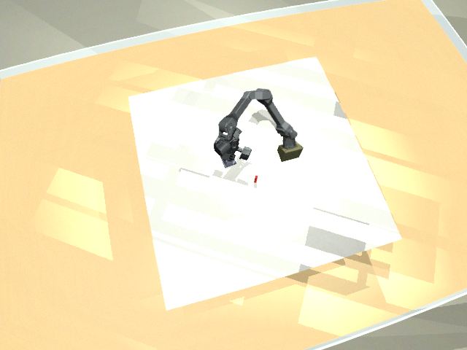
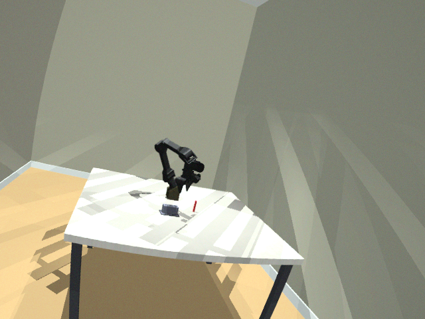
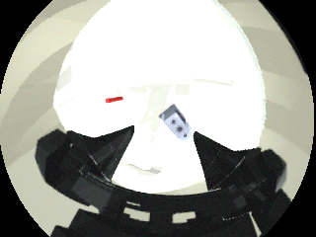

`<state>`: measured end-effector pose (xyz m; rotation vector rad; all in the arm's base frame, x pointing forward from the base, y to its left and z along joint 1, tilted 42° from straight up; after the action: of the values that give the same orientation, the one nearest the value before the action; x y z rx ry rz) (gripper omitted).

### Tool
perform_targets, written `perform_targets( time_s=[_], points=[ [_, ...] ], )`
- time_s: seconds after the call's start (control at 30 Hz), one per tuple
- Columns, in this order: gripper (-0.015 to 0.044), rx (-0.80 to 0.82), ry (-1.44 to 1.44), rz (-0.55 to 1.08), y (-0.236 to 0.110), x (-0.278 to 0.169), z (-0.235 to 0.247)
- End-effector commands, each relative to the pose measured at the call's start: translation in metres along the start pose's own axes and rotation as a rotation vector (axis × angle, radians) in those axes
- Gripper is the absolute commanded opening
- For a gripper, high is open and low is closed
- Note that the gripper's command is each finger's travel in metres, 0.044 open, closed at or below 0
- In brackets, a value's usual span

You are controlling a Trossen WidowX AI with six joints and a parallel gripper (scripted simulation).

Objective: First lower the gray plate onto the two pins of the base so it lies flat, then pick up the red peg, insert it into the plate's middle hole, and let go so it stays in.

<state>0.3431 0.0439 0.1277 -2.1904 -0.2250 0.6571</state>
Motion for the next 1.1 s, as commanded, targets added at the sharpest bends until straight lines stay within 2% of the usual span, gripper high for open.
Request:
perform_targets(
  time_s=[0.0, 0.3, 0.73, 1.07],
  points=[
    [0.044, 0.017, 0.48, 0.015, 0.003, 0.007, 0.044],
    [0.044, 0.009, 1.203, 0.026, 0.003, 0.01, 0.102],
    [0.044, -0.023, 1.95, 0.028, 0.007, 0.003, 0.156],
    [0.044, -0.025, 1.99, 0.027, 0.008, 0.008, 0.163]
  ],
)
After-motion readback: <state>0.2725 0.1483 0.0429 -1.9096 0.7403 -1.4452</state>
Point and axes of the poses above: the point midway between the two fingers, 35 mm back from their tips, its own y axis out along the fingers, its own z axis across the jaws, x = y × z, the point moved 6 cm from there along -y, back along the fingers, and after that the axes turned 11 degrees about y, right-handed, at the moved point
